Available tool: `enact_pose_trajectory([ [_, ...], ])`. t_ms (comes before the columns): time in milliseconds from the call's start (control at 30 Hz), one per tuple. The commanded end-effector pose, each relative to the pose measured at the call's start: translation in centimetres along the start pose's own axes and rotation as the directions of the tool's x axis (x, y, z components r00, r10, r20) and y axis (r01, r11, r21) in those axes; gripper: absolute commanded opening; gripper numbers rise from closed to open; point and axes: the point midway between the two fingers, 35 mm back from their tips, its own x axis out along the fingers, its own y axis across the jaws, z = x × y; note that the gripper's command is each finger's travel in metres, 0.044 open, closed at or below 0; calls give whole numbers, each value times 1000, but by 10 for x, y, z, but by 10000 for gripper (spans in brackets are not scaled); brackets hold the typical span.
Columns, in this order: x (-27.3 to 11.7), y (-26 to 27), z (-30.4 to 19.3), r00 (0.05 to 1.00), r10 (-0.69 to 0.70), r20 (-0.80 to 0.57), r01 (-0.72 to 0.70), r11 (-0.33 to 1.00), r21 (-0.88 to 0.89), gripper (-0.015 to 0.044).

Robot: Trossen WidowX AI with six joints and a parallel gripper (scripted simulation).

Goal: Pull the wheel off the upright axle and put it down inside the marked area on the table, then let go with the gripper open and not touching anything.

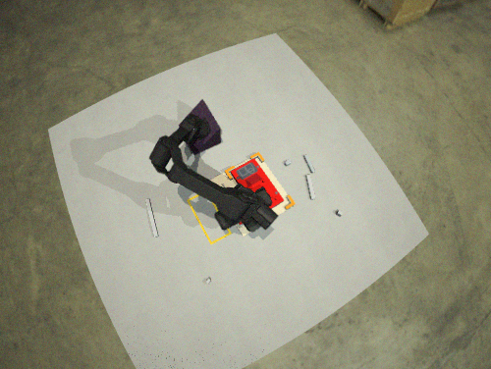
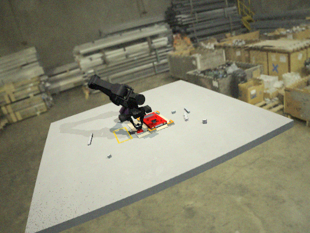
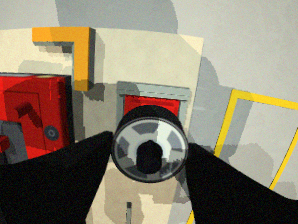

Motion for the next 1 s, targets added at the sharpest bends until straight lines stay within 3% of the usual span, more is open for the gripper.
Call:
enact_pose_trajectory([
  [0,-8,2,-1,1000,1,8,-1,1000,-10,0],
  [967,-18,2,-1,1000,1,9,-1,1000,-11,0],
])
